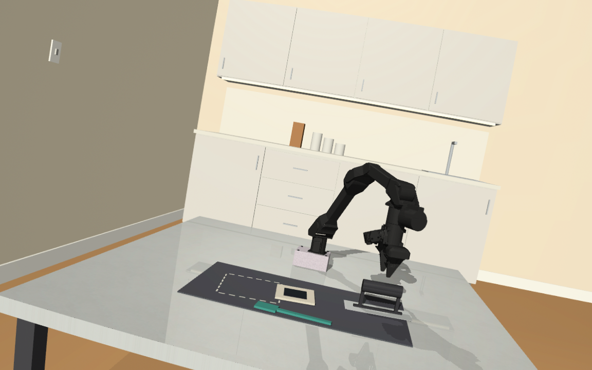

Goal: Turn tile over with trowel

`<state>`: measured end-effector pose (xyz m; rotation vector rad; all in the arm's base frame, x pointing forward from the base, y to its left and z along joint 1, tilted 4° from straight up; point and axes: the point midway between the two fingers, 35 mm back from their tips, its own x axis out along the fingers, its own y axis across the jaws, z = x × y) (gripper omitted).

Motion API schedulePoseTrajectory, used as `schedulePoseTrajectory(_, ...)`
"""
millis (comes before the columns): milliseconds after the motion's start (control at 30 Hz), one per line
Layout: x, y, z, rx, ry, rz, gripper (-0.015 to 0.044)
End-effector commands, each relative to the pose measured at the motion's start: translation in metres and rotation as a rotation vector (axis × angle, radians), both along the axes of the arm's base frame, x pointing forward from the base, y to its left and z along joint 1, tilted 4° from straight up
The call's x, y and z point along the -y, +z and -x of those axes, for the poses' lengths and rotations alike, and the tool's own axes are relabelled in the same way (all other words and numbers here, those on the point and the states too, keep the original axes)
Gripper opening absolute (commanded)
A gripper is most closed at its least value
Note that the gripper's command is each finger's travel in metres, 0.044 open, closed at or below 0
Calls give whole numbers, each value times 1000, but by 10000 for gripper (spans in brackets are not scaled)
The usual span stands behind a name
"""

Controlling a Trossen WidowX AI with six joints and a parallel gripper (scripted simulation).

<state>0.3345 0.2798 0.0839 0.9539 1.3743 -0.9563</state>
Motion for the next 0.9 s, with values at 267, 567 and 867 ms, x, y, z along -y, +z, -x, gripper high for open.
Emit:
schedulePoseTrajectory(267, -5, -6, 0, 116, 391, -1, 300)
schedulePoseTrajectory(567, -10, -12, 1, 204, 680, 20, 300)
schedulePoseTrajectory(867, -14, -17, 4, 290, 963, 62, 300)
